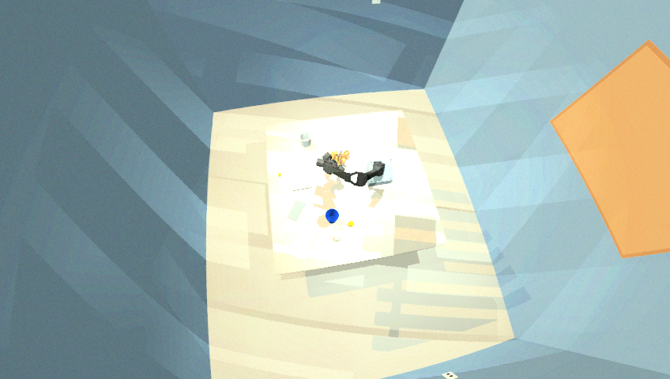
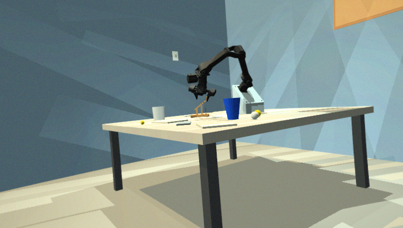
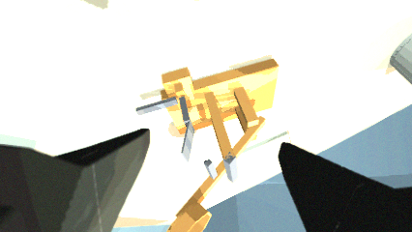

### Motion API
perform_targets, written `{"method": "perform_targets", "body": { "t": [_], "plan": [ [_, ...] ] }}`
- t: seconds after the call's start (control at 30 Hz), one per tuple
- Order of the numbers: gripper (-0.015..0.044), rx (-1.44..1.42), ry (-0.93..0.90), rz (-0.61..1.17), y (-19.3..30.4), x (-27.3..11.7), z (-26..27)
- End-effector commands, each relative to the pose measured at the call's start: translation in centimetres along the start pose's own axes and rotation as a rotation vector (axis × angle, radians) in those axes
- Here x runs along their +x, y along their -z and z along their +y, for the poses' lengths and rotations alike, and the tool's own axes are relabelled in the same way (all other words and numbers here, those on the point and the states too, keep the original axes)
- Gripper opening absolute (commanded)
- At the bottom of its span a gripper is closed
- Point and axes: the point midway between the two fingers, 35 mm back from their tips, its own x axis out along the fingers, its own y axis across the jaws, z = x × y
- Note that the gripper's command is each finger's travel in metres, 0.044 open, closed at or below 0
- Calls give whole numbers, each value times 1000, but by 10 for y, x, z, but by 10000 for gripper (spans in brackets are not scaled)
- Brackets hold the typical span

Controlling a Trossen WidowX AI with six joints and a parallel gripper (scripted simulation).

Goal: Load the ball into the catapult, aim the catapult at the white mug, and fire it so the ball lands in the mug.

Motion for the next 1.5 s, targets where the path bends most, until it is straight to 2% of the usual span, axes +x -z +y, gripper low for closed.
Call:
{"method": "perform_targets", "body": {
  "t": [0.0,0.73,1.47],
  "plan": [
    [440,124,14,-69,-5,-3,-24],
    [440,783,-6,-428,9,-17,-154],
    [440,1390,-150,-817,82,-31,-274]
  ]
}}
